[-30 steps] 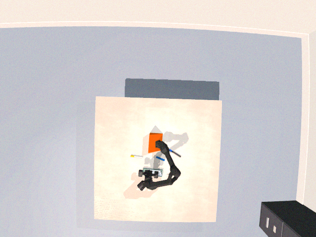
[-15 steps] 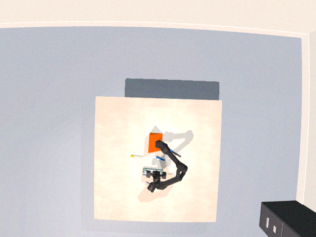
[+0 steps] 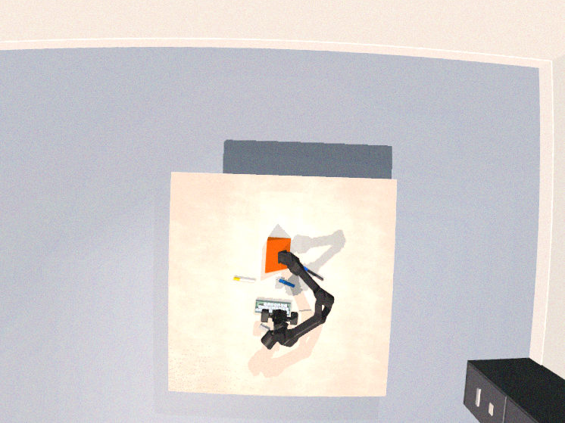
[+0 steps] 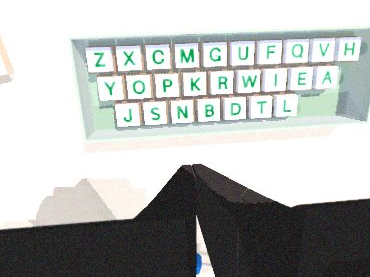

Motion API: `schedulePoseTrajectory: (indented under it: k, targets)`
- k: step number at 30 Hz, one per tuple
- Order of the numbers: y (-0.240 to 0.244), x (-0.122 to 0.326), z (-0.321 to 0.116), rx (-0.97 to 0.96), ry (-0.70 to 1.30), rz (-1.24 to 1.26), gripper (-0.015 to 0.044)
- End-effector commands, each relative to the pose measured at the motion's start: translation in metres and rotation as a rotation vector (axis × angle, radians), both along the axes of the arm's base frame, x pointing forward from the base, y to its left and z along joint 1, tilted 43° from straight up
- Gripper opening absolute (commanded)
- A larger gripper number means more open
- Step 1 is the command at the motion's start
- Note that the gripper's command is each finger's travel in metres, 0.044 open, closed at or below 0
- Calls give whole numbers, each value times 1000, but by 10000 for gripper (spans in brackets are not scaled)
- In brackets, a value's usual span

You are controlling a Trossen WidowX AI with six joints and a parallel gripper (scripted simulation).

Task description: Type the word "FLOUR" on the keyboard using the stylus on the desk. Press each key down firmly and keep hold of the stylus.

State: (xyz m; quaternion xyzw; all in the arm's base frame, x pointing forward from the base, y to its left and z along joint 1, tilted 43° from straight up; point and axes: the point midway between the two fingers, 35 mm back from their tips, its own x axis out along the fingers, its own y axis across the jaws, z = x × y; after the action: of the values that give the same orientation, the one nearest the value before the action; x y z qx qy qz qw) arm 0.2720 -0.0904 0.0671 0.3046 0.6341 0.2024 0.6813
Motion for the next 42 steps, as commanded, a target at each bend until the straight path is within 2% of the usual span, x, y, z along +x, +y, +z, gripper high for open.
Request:
schedulePoseTrajectory:
  k: [1,5,9,18,22,24,33,42]
  targets:
    - [1,0,-1,1,2,-1,0]
    - [1,0,0,1,1,2,105]
    - [1,0,0,1,1,2,0]
    - [1,0,0,1,1,2,0]
    - [4,-3,0,-5,48,-34,105]
    - [12,-12,2,-26,173,-138,150]
    - [42,-58,3,-171,679,-708,150]
    - [60,-103,-4,-305,993,-1387,150]
